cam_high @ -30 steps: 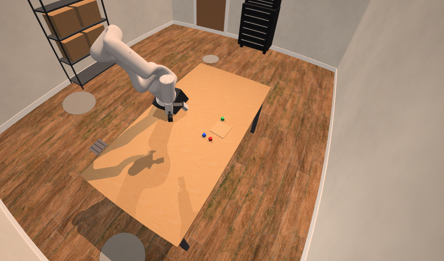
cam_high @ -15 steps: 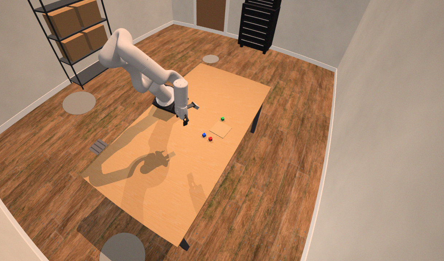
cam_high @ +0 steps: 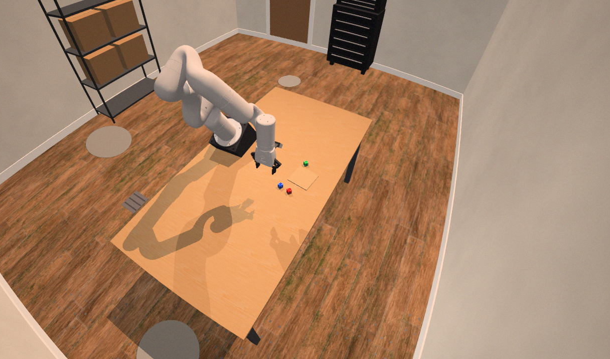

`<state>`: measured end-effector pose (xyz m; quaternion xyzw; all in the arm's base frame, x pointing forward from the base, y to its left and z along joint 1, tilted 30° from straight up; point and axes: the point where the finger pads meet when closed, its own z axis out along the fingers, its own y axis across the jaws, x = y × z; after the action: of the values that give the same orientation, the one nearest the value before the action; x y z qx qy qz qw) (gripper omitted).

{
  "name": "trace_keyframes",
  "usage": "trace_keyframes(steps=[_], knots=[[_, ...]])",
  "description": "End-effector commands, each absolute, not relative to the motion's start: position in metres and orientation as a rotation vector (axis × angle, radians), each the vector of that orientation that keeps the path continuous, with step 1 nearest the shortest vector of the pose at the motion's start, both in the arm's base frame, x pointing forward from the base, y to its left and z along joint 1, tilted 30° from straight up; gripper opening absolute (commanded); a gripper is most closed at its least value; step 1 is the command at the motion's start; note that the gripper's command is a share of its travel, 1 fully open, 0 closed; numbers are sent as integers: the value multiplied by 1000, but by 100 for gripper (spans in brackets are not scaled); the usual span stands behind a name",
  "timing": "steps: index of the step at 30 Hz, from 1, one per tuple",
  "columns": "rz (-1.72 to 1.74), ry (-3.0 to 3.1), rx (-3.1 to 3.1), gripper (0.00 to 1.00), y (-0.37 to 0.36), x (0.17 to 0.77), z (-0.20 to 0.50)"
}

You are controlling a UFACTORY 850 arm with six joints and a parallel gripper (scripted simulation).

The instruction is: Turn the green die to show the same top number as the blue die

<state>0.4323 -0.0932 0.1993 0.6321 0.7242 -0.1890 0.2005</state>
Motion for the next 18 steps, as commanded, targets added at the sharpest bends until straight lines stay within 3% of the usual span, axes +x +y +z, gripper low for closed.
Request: trace_keyframes(steps=[1, 18], knots=[[-570, 2189, 1597, 100, -81, 452, 172], [-663, 2607, 1019, 100, -37, 484, 79]])
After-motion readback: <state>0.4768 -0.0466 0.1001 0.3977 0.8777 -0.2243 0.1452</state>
